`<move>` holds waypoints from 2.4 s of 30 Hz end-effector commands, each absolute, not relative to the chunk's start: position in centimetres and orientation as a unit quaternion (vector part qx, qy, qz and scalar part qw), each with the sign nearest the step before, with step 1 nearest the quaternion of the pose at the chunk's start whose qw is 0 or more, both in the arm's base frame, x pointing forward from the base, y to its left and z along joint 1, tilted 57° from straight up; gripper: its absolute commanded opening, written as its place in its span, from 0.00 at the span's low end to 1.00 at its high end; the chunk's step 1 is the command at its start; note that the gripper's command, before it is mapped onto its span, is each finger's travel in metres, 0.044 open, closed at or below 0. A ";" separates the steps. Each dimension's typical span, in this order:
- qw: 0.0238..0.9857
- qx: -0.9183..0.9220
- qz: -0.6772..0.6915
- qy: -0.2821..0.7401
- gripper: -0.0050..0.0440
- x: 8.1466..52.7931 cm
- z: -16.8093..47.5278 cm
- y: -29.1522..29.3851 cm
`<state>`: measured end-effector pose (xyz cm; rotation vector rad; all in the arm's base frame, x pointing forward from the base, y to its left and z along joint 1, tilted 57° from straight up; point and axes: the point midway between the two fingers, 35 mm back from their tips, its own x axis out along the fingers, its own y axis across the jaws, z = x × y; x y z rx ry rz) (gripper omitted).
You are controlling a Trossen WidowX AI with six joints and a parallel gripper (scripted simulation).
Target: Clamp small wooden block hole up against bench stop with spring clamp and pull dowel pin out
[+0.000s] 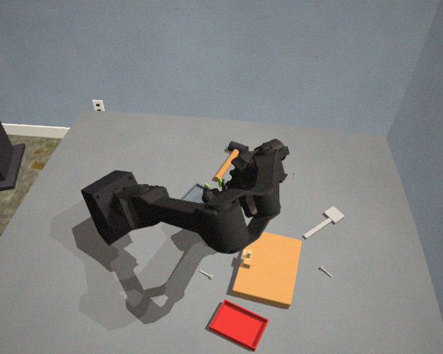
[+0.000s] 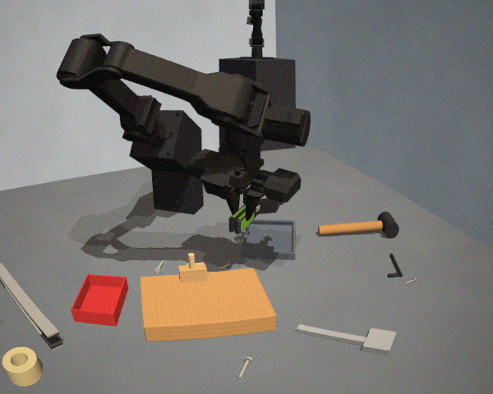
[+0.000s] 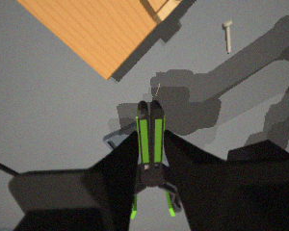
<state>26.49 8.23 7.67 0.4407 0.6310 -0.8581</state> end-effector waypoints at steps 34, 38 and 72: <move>0.823 0.255 -0.415 0.292 0.10 26.9 9.5 6.4; 0.822 0.258 -0.416 0.291 0.10 26.9 9.6 6.2; 0.809 0.296 -0.425 0.279 0.10 27.1 11.1 4.4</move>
